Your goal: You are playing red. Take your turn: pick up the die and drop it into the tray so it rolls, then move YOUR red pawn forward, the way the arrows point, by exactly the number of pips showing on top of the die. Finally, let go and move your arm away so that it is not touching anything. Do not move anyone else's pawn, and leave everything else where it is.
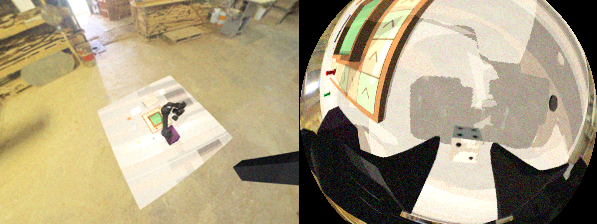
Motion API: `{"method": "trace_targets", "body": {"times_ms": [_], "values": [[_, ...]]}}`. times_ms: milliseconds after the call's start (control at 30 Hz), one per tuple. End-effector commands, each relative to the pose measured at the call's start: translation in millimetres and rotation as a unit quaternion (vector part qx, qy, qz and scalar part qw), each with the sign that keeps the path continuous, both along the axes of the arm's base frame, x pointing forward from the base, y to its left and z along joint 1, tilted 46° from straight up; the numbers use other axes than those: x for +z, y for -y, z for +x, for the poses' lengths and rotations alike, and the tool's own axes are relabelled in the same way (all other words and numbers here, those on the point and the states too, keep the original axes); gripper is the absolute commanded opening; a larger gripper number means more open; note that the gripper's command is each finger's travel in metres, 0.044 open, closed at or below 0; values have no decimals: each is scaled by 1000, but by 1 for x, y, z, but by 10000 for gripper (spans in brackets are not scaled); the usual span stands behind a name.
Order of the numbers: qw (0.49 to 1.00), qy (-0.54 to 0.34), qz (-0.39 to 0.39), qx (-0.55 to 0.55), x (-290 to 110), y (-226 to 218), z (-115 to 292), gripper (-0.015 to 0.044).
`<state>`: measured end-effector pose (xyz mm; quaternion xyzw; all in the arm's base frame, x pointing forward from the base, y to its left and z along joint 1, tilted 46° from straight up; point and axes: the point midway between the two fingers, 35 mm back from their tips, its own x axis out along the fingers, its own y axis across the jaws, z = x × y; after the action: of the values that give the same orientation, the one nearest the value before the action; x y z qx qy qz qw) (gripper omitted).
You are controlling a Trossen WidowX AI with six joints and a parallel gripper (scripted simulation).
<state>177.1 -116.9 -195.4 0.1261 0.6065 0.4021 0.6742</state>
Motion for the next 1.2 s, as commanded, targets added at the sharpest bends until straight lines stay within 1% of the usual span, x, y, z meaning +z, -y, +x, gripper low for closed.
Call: {"method": "trace_targets", "body": {"times_ms": [0,100,300,367,600,933,1167], "values": [[1000,-3,4,-2,-2,-4,-1,170],[1000,-3,4,-2,-2,-4,-1,91],[1000,-3,4,-2,-2,-4,-1,51],[1000,-3,4,-2,-2,-3,-1,0],[1000,-3,1,-2,25,34,3,0],[1000,-4,1,-2,76,86,-2,0],[1000,-6,1,-4,81,89,-2,0]]}}
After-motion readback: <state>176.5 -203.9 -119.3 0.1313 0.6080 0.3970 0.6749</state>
